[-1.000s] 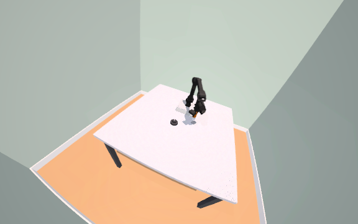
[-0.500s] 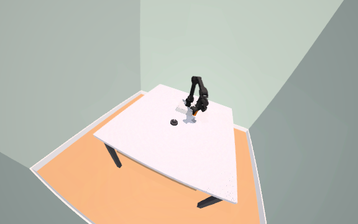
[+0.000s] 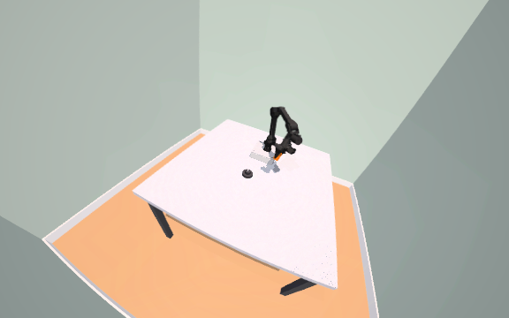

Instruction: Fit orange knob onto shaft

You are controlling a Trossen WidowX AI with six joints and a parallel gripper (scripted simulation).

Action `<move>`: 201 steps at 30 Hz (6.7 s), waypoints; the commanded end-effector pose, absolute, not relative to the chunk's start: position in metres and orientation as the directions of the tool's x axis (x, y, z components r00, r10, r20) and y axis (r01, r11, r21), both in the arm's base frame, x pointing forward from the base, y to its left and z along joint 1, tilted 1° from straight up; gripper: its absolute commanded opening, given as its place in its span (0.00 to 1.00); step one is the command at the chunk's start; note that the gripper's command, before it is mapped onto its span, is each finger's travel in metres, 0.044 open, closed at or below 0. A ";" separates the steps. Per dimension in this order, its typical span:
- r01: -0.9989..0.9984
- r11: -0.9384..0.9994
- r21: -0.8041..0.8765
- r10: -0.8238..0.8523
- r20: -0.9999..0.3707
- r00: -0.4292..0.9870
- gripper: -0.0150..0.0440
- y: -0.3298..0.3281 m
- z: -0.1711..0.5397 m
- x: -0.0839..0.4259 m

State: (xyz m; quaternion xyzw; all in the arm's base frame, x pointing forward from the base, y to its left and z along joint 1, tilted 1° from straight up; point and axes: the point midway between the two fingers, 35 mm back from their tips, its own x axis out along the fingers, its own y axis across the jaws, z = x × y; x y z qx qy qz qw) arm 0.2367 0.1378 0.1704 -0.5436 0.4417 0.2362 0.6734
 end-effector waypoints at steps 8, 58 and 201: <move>-0.656 0.260 -0.708 -0.224 -0.705 0.673 0.25 0.132 0.194 0.234; -0.447 0.178 -0.877 -0.288 -0.481 0.828 0.25 0.130 0.206 0.231; -0.938 0.346 -0.036 0.014 -0.999 0.044 1.00 0.125 0.041 0.284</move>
